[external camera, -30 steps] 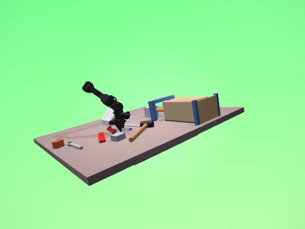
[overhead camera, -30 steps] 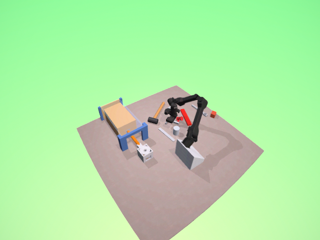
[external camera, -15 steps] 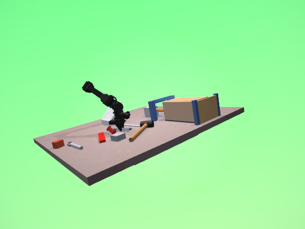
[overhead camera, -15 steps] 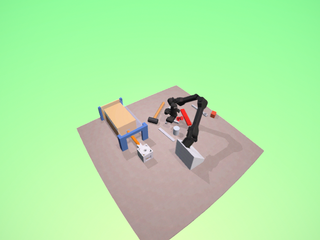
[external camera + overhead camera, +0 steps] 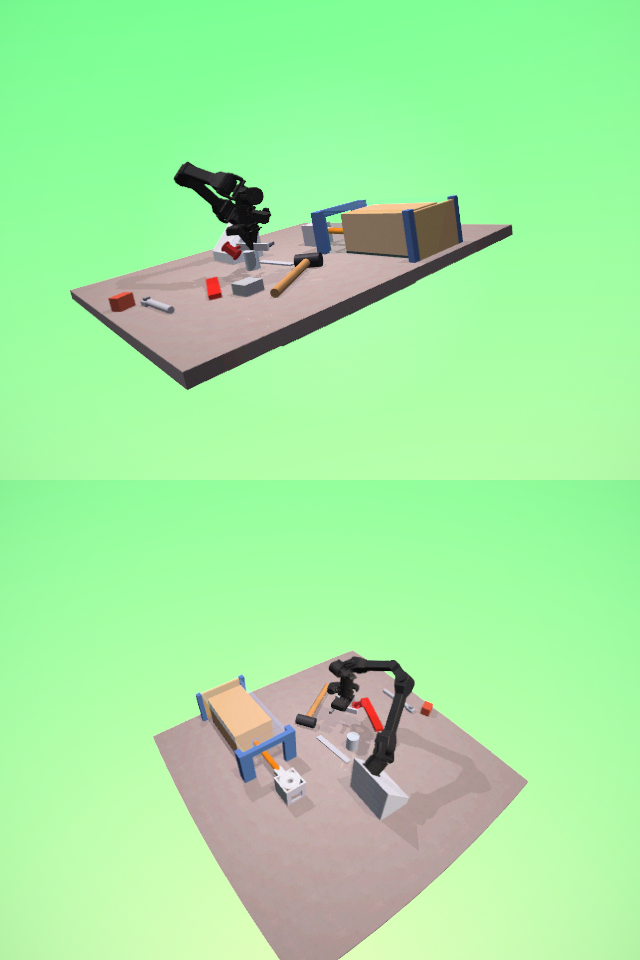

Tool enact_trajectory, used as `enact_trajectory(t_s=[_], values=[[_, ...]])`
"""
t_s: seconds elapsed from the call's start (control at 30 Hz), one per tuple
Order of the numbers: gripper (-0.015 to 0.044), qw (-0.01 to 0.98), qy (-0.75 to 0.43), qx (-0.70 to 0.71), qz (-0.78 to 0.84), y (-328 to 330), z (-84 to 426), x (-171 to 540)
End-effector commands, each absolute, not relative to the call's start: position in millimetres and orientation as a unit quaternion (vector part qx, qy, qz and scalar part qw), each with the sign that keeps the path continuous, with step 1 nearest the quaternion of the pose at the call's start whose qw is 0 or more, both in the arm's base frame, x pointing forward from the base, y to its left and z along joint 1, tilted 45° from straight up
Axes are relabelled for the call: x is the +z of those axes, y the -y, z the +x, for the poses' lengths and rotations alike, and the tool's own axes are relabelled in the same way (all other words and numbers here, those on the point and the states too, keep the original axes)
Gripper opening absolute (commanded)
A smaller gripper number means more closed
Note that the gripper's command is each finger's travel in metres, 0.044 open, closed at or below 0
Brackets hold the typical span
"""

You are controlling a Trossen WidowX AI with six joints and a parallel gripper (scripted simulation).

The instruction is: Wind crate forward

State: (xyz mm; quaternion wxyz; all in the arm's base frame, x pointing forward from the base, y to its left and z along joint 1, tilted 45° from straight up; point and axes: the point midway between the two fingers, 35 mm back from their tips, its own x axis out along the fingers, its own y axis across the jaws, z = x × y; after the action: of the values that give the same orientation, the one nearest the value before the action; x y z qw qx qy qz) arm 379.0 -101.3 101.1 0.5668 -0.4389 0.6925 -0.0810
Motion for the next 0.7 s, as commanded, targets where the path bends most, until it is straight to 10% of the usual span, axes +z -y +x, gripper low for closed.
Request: enact_trajectory(t_s=[0.0, 0.67], values=[[0.0, 0.573, -0.685, -0.09, -0.441, 59.6, 370.8, 152.8], [0.0, 0.569, -0.688, -0.085, -0.442, 58.9, 369.3, 150.8]])
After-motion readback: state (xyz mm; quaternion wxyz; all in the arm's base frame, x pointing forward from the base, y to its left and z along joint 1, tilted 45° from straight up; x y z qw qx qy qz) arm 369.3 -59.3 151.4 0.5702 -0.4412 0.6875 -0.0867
